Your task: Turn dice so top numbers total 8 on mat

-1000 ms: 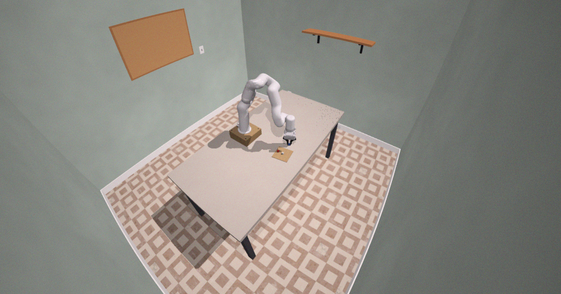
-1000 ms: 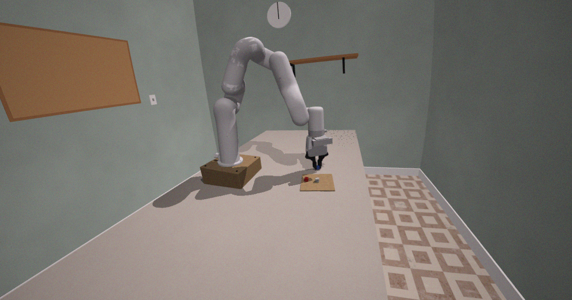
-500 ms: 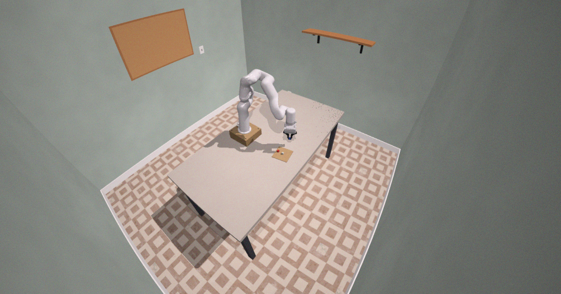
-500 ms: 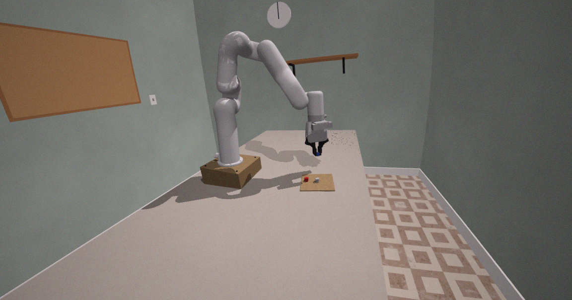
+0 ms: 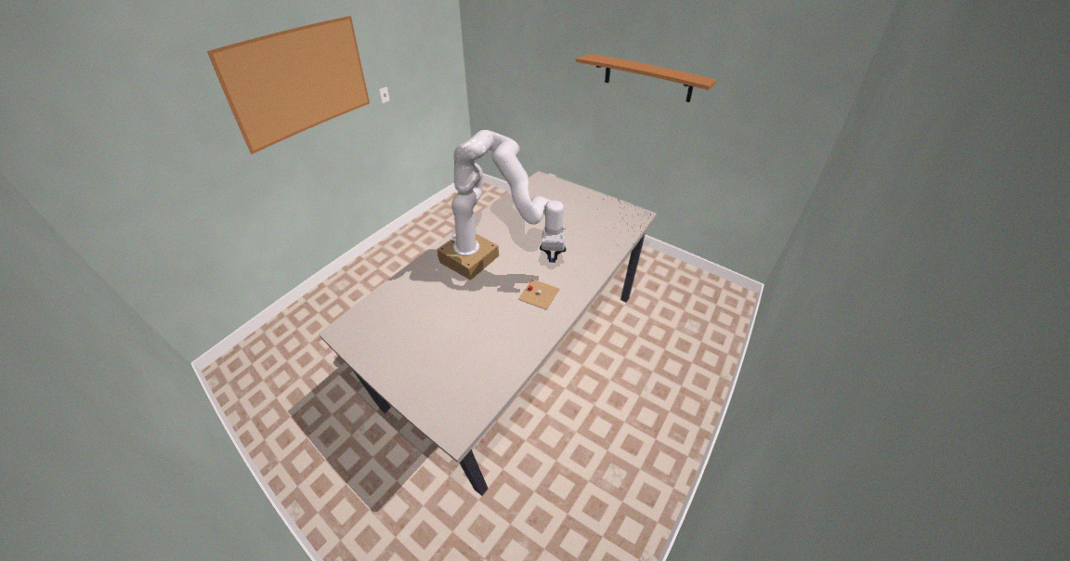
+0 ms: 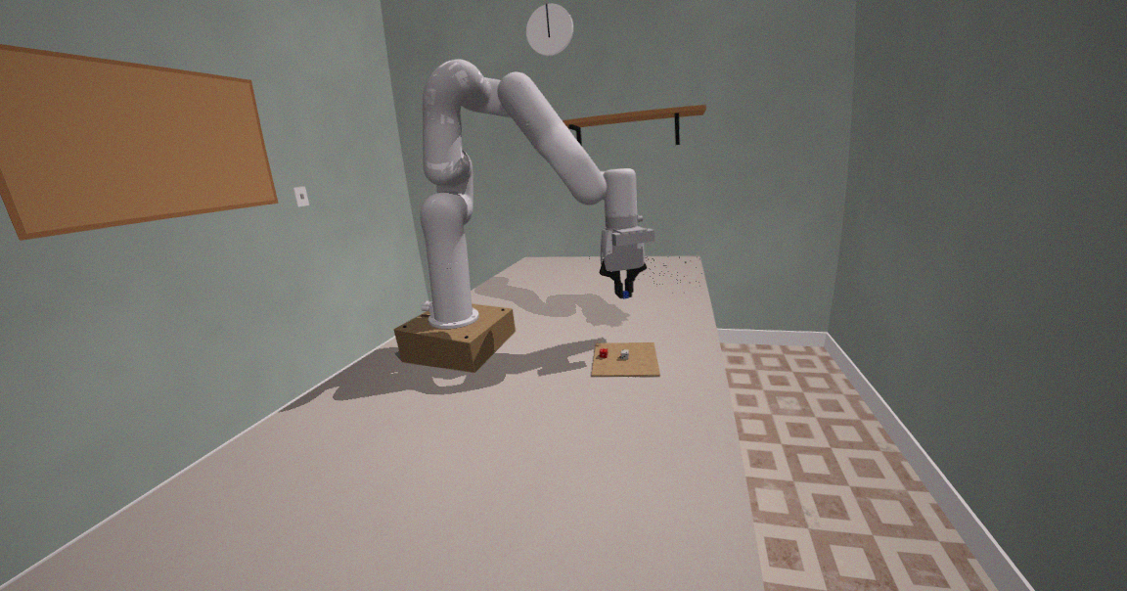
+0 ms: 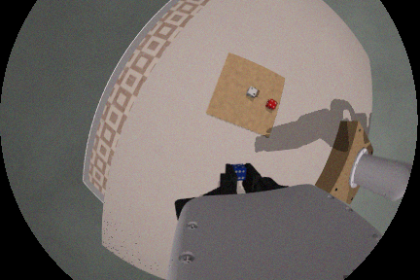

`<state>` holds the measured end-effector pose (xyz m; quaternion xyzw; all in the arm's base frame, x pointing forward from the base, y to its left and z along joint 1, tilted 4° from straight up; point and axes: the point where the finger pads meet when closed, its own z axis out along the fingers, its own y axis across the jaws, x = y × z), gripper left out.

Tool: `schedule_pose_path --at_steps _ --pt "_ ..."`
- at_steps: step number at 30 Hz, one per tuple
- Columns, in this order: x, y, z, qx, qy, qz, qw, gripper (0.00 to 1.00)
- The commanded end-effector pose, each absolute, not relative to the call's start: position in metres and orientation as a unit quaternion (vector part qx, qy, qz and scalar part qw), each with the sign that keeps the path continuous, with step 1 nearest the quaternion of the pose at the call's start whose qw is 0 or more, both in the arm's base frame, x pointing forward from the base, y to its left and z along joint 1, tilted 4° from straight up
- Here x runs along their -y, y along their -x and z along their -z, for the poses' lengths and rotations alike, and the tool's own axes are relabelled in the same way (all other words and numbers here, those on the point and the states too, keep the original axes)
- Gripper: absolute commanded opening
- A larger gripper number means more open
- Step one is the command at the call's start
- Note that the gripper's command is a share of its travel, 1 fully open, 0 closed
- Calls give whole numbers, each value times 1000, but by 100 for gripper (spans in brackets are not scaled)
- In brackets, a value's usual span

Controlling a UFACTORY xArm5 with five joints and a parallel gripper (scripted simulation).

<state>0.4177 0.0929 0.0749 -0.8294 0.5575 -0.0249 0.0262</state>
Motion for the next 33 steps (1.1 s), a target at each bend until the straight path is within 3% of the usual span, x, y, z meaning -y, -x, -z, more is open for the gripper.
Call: schedule_pose_path --at_steps 1,33 --pt "-93 -419 -77 -564 825 26 28 11" --pt "-94 -434 -74 -878 477 11 37 11"
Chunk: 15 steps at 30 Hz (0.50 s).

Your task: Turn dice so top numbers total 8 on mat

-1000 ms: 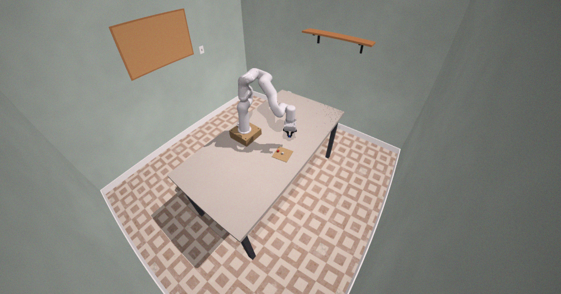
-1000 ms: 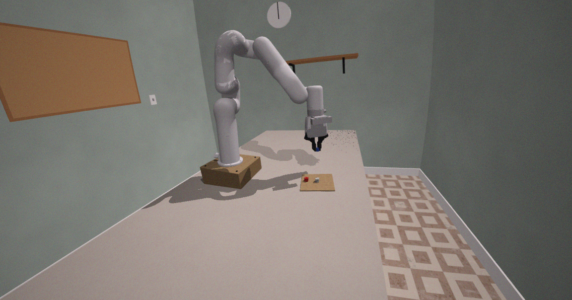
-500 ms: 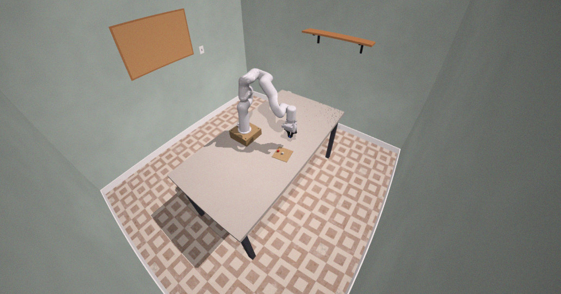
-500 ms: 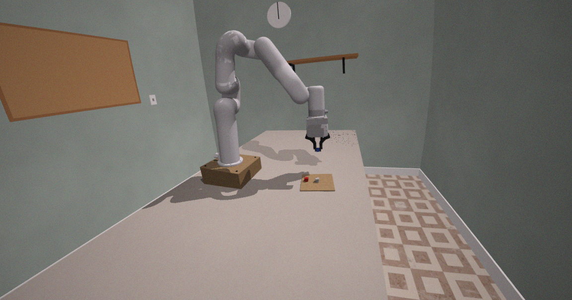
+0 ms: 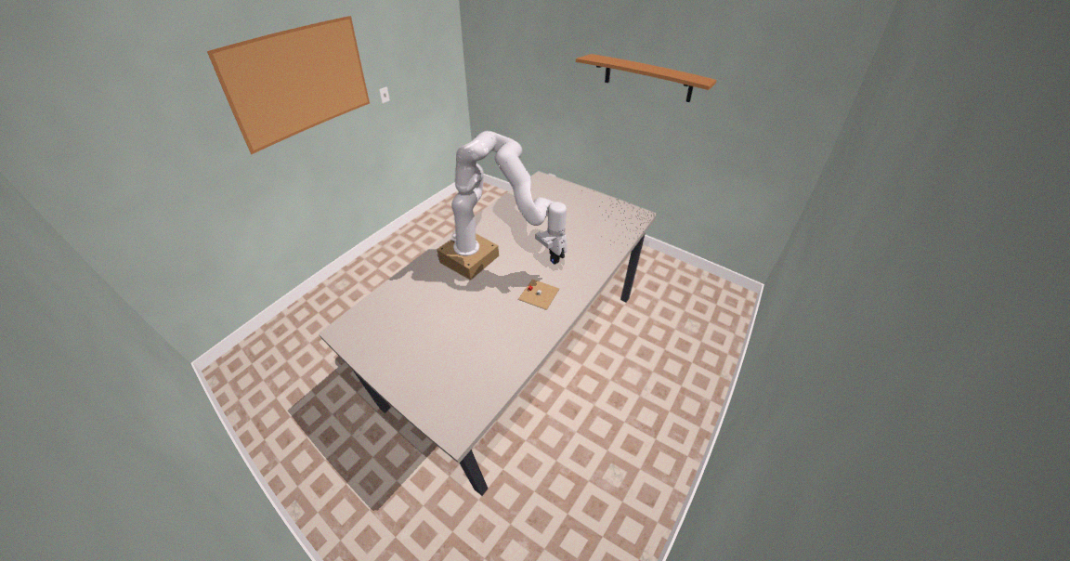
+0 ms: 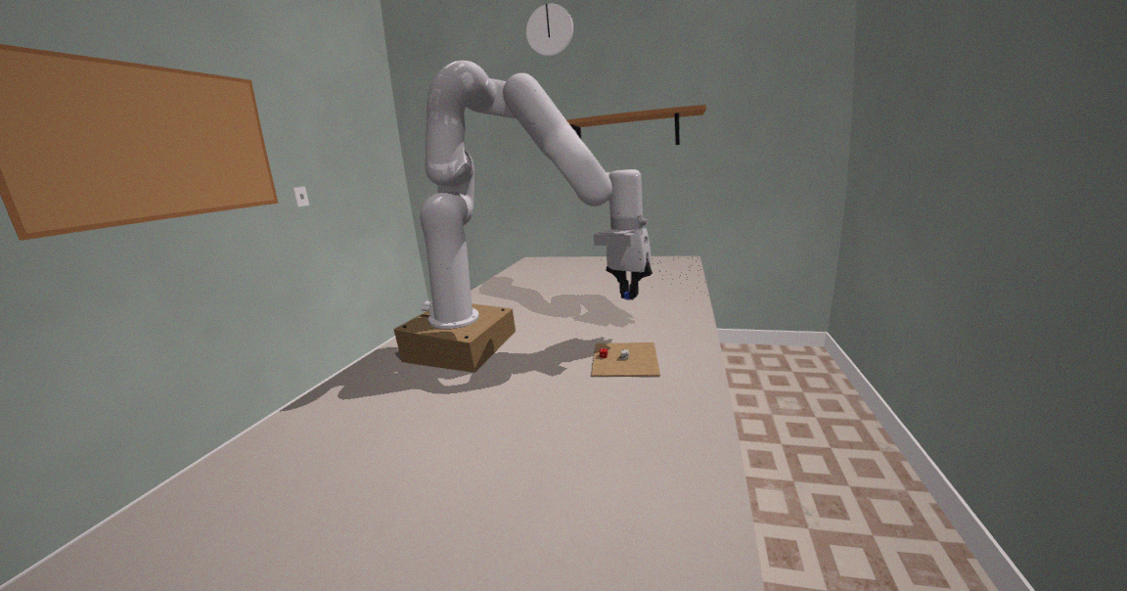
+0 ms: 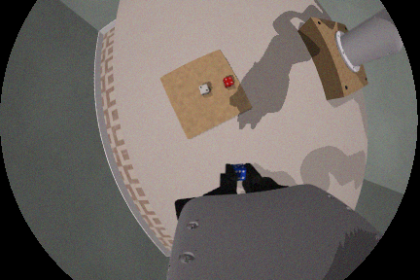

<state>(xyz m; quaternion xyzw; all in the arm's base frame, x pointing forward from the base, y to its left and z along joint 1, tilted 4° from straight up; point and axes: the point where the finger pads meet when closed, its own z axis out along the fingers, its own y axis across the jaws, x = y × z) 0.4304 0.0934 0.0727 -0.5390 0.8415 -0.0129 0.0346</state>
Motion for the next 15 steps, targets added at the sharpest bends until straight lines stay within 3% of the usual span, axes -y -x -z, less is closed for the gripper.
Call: schedule_pose_path --at_steps 1,15 --pt "-94 -434 -73 -885 464 10 37 11" --pt "-94 -440 -72 -958 286 3 38 11"
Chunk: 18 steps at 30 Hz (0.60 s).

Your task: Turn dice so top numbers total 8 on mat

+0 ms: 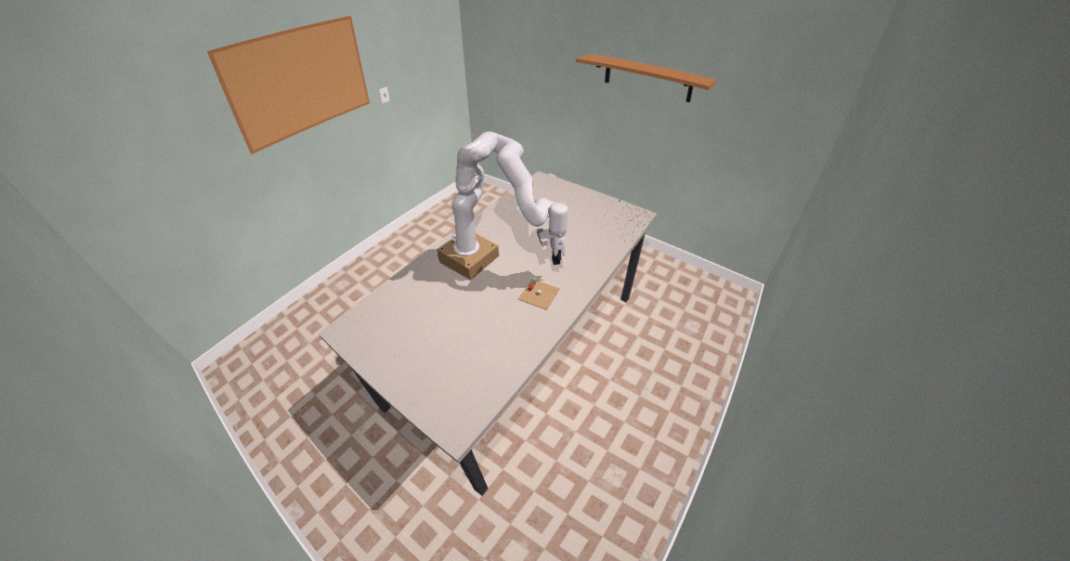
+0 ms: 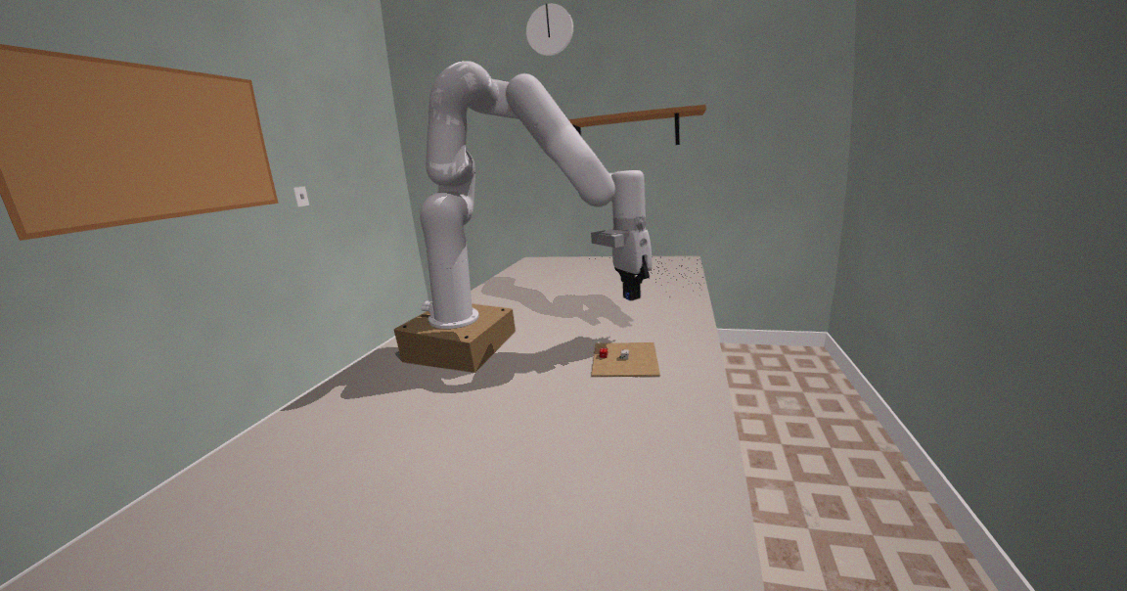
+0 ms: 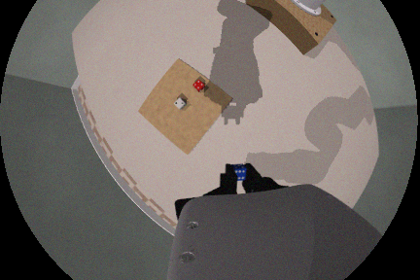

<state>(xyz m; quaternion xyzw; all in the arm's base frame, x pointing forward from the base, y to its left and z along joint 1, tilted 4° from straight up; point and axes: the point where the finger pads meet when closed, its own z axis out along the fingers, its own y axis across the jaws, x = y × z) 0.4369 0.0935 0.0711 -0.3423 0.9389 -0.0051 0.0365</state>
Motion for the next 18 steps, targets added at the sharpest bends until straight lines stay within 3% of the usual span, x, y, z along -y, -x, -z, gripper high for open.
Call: schedule_pose_path --at_steps 1,18 --pt "-94 -441 -72 -965 260 2 38 11" --pt "-94 -445 -71 -994 107 -4 38 11"
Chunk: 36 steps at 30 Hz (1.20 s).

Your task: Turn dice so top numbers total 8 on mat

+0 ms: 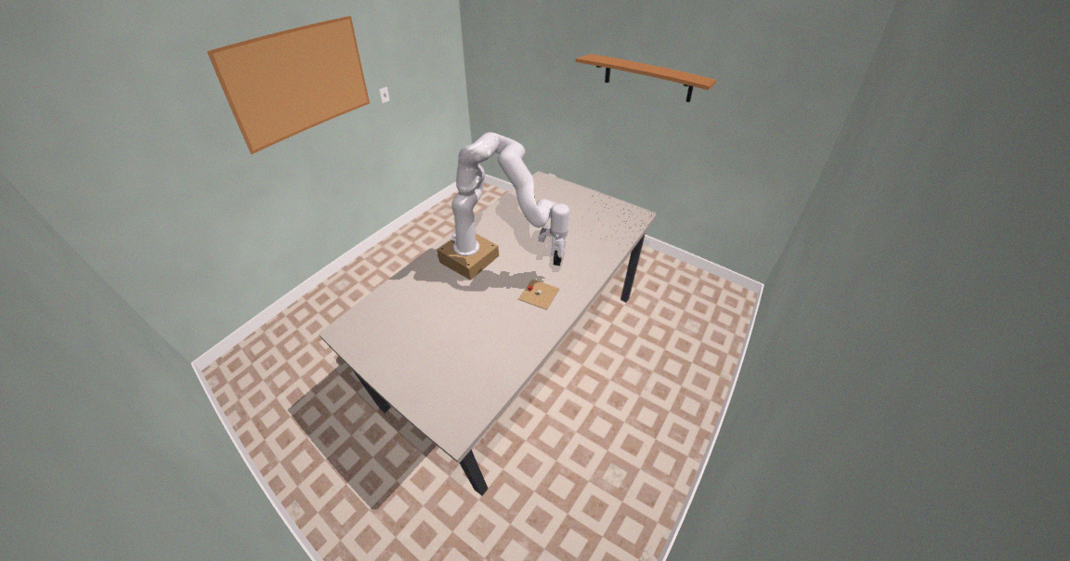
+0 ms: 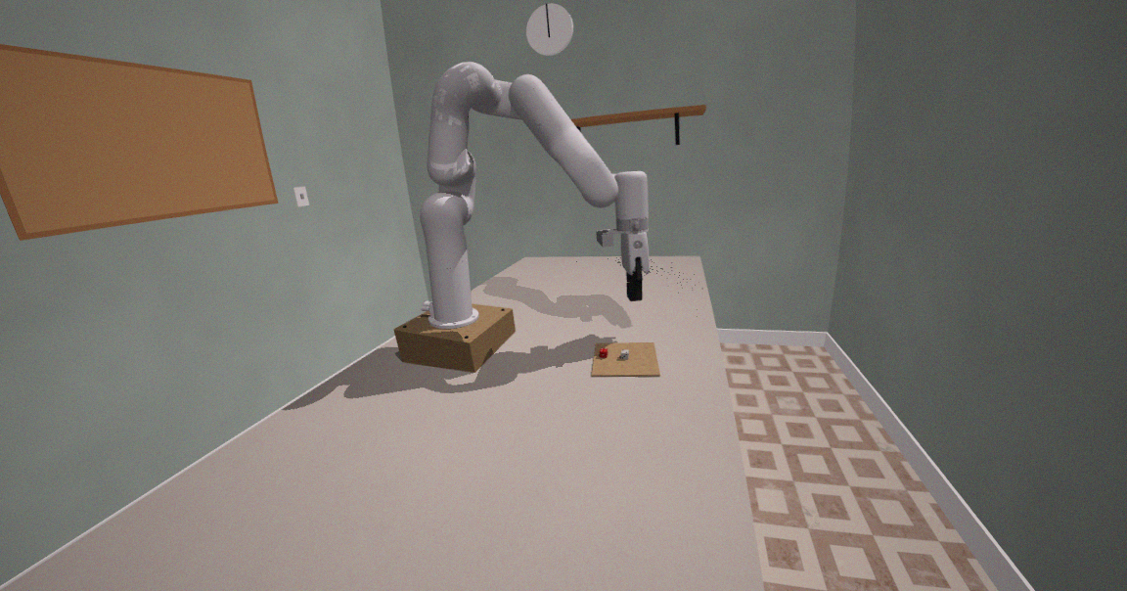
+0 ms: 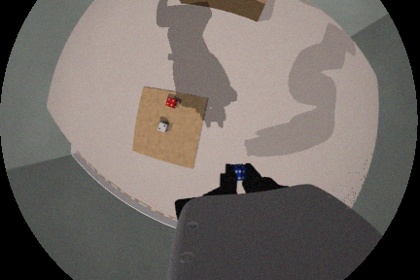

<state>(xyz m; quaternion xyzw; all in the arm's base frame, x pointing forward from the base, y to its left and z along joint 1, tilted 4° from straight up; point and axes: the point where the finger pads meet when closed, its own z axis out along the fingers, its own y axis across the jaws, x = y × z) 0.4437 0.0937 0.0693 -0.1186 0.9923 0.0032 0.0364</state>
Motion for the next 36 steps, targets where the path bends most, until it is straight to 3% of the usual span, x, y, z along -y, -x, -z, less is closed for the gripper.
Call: schedule_pose_path --at_steps 1,11,17,25,28,31,36 --pt "-94 -445 -71 -994 107 -4 38 11" --pt "-94 -444 -70 -991 106 -8 81 11" --pt "-93 -441 -70 -977 104 -19 184 11" --pt "-93 -439 -69 -954 100 -29 280 11" --pt "-93 -438 -69 -952 100 -30 287 11" --pt "-93 -437 -69 -933 97 -36 344 11" --pt "-92 -435 -70 -913 94 -42 394 11"
